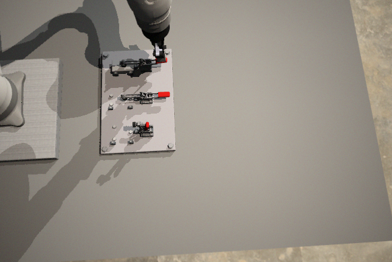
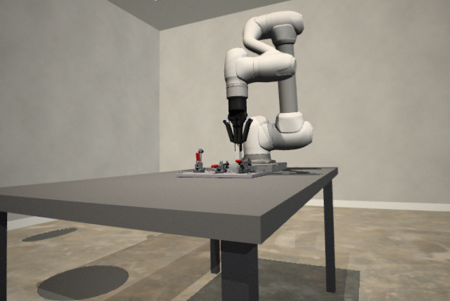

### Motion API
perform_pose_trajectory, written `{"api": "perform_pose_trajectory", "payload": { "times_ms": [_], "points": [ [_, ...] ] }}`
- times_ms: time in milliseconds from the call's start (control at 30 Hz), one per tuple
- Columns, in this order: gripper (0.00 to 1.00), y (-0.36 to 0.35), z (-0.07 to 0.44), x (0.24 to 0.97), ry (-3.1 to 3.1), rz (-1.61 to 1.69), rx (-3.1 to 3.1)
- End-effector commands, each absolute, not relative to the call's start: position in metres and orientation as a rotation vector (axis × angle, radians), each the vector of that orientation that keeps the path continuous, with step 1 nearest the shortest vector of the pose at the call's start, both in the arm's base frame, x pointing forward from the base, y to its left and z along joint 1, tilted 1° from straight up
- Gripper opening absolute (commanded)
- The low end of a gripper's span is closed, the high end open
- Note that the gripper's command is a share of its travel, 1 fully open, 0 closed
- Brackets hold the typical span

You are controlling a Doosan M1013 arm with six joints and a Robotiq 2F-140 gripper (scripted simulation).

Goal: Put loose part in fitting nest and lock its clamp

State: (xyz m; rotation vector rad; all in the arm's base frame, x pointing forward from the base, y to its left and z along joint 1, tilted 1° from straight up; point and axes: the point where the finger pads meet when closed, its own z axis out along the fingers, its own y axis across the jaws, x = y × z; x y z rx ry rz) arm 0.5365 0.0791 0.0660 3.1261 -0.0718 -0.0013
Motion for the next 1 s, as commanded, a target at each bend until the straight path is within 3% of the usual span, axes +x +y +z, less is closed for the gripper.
{"api": "perform_pose_trajectory", "payload": {
  "times_ms": [0,967],
  "points": [
    [0.10,0.0791,0.0660,0.5365,-0.072,-0.001,3.126],
    [0.10,0.0790,0.0620,0.5365,-0.072,-0.001,3.126]
  ]
}}
